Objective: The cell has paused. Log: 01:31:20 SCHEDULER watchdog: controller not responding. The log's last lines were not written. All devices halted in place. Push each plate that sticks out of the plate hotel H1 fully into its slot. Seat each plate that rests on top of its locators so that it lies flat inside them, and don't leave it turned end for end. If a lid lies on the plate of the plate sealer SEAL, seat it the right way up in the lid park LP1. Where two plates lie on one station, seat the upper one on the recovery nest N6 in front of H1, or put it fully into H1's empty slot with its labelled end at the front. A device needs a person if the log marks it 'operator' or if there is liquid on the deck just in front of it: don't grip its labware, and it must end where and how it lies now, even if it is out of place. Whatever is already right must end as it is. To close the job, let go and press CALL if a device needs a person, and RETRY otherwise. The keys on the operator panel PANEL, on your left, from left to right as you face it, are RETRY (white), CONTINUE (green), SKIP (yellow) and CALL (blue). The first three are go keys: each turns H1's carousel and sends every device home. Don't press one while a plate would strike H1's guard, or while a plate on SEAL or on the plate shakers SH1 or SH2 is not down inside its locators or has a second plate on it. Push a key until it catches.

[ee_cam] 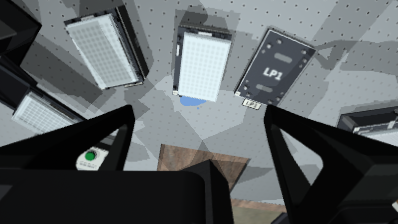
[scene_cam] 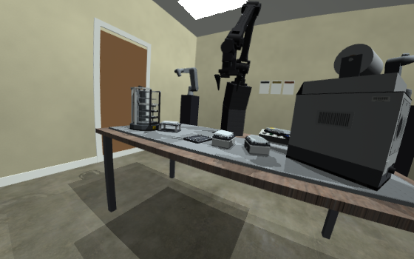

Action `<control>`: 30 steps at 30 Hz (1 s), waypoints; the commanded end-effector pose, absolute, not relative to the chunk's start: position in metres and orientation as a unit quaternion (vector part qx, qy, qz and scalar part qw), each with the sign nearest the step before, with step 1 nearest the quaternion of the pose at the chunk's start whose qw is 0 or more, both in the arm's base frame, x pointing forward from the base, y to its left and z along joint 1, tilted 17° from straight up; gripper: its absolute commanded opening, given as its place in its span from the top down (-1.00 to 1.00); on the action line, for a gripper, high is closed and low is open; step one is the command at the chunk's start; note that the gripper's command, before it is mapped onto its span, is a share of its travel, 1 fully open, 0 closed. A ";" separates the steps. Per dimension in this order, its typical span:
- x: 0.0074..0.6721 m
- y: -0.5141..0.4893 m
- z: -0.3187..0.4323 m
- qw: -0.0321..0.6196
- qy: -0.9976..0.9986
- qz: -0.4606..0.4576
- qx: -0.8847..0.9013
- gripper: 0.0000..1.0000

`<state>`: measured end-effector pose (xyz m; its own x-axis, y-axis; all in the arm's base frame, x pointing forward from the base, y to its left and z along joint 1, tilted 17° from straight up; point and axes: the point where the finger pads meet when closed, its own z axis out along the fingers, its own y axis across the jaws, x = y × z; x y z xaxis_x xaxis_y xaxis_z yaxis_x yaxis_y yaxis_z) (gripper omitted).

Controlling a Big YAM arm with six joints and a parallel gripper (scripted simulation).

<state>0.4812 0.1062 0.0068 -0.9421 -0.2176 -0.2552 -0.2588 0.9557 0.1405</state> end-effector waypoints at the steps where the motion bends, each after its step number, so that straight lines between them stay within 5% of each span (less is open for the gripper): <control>1: 0.475 0.123 0.008 0.119 0.982 0.088 -0.115 -1.00; 16: 0.456 0.160 0.016 0.144 0.937 0.062 -0.312 -1.00; 30: 0.434 0.194 0.021 0.145 0.940 0.065 -0.301 -1.00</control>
